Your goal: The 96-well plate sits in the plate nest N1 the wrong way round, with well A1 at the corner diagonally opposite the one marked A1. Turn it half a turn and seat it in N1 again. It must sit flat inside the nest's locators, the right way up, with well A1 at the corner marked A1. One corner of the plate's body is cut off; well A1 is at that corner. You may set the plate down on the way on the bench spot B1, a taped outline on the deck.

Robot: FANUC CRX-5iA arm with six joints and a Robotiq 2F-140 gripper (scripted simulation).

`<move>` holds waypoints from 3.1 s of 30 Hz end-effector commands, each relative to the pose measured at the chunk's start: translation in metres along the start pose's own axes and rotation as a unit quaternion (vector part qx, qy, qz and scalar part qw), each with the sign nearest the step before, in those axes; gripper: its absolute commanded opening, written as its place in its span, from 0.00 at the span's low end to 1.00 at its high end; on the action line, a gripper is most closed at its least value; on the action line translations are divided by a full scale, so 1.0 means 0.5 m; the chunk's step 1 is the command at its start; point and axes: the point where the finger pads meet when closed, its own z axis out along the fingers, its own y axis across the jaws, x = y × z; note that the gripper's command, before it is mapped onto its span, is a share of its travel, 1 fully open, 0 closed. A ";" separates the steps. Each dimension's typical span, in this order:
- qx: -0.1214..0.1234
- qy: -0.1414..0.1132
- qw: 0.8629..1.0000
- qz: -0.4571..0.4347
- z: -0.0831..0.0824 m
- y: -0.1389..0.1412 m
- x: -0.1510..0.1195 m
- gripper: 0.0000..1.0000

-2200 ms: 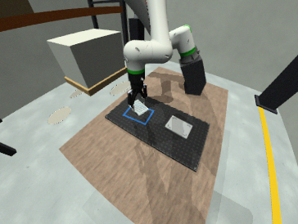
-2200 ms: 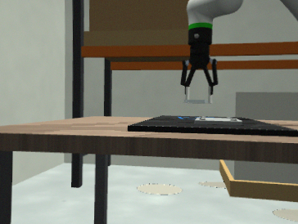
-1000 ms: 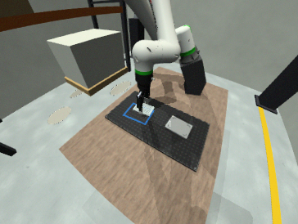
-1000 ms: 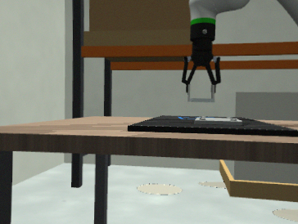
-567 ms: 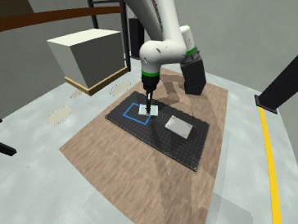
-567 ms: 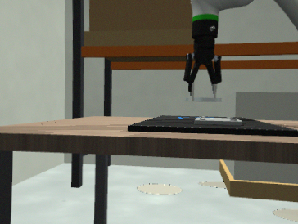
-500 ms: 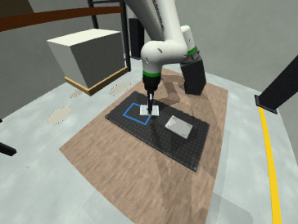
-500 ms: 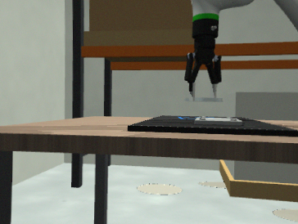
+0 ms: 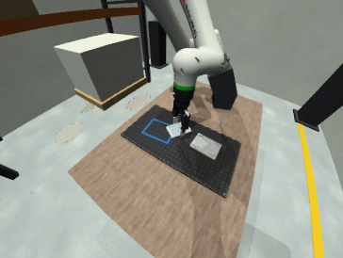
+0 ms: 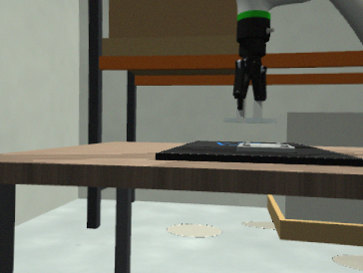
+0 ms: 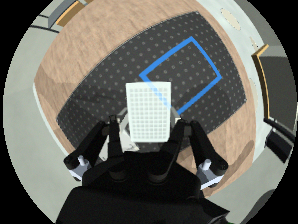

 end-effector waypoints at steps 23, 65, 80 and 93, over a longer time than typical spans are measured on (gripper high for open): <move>0.001 -0.007 0.979 -0.203 -0.008 -0.116 -0.103 0.00; 0.001 -0.007 0.972 -0.235 -0.018 -0.273 -0.244 0.00; 0.003 -0.007 0.899 -0.439 -0.018 -0.273 -0.244 0.00; 0.004 -0.006 0.804 -0.595 -0.018 -0.273 -0.244 0.00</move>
